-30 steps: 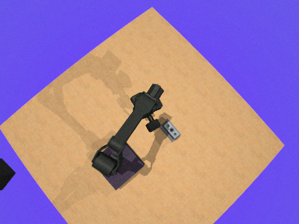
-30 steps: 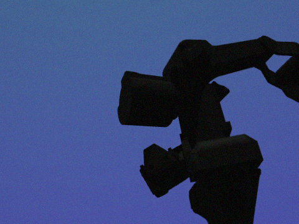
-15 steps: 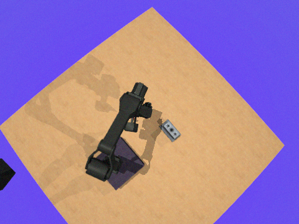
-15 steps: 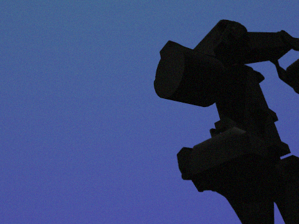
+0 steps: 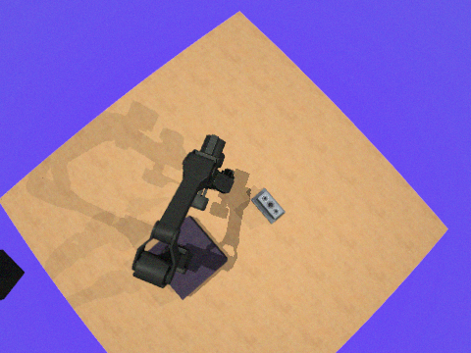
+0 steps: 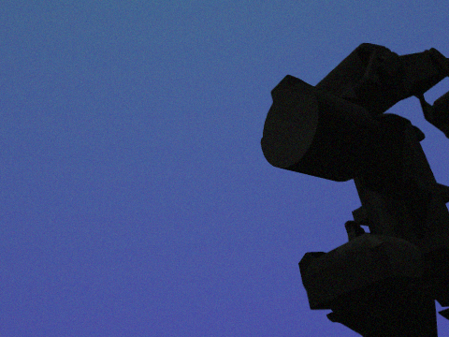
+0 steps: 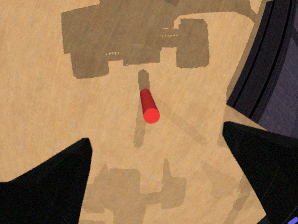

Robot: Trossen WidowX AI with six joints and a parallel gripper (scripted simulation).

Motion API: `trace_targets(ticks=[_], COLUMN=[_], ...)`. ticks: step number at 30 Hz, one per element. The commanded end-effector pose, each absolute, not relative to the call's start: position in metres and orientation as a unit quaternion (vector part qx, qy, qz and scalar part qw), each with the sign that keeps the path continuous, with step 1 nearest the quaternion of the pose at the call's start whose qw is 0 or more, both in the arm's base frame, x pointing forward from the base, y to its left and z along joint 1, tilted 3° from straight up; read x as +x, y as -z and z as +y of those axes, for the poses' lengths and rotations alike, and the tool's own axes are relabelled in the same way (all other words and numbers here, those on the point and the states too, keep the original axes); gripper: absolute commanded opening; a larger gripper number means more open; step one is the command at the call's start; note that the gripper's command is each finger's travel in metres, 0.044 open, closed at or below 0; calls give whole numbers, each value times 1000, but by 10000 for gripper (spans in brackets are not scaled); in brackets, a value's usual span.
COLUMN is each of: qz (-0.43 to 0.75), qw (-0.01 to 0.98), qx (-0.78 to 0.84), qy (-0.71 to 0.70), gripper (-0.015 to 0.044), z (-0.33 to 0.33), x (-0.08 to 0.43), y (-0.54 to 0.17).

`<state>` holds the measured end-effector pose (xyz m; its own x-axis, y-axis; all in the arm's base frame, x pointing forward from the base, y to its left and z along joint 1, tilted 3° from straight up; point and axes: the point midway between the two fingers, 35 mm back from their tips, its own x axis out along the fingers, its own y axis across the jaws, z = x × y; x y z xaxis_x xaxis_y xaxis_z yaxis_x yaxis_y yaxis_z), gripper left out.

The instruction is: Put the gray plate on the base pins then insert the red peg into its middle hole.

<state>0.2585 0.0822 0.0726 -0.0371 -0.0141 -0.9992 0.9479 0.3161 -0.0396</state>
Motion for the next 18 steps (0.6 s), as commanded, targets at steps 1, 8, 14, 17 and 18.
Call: trace_targets(ticks=[1, 8, 14, 17, 18], qz=[581, 581, 581, 581, 581], qw=[564, 564, 564, 564, 564], qx=[405, 405, 405, 405, 405], qy=[425, 425, 425, 425, 425], gripper=[440, 440, 440, 440, 440], z=[83, 83, 83, 83, 83], x=[257, 257, 258, 258, 258], y=[-64, -49, -40, -35, -33])
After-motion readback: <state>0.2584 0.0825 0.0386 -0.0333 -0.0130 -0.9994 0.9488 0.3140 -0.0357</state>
